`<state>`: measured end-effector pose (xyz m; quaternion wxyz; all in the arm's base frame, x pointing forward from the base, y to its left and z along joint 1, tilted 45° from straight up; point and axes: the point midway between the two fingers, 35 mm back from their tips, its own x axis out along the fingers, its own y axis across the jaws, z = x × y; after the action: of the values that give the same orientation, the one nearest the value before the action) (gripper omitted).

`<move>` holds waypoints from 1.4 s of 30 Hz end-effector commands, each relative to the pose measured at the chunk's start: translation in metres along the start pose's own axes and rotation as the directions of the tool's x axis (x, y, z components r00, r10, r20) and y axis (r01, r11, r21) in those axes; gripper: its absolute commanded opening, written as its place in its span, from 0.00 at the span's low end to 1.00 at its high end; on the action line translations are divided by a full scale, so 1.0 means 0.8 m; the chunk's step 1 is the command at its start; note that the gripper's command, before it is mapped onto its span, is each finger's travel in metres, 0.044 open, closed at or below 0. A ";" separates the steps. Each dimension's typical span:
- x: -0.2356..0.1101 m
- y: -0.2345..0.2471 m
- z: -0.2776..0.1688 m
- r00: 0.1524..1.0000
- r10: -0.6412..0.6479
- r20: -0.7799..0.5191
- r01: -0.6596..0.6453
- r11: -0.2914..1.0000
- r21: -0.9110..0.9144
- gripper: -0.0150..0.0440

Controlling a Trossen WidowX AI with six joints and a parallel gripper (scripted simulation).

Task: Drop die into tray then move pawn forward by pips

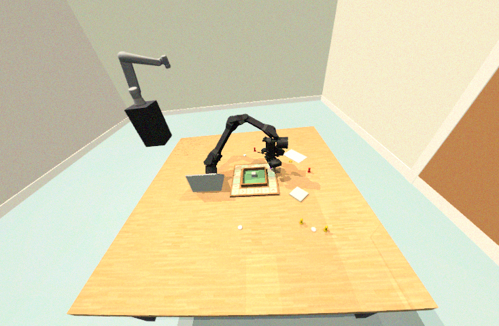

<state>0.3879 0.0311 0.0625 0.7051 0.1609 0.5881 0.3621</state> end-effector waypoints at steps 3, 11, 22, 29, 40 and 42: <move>0.011 0.002 -0.001 1.000 0.005 0.001 -0.005 1.000 0.004 0.25; 0.014 0.001 0.001 1.000 -0.001 0.004 0.001 1.000 -0.002 0.34; -0.034 0.000 0.001 1.000 0.001 0.000 -0.001 1.000 0.003 0.83; -0.050 -0.001 -0.003 1.000 0.001 0.000 -0.001 1.000 0.008 1.00; -0.140 -0.020 -0.198 0.999 -0.037 -0.019 0.041 0.972 0.233 1.00; -0.147 -0.010 -0.237 1.000 -0.024 -0.019 0.029 0.961 0.274 1.00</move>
<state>0.2595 -0.0876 0.0897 0.6896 0.2206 0.6294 0.2822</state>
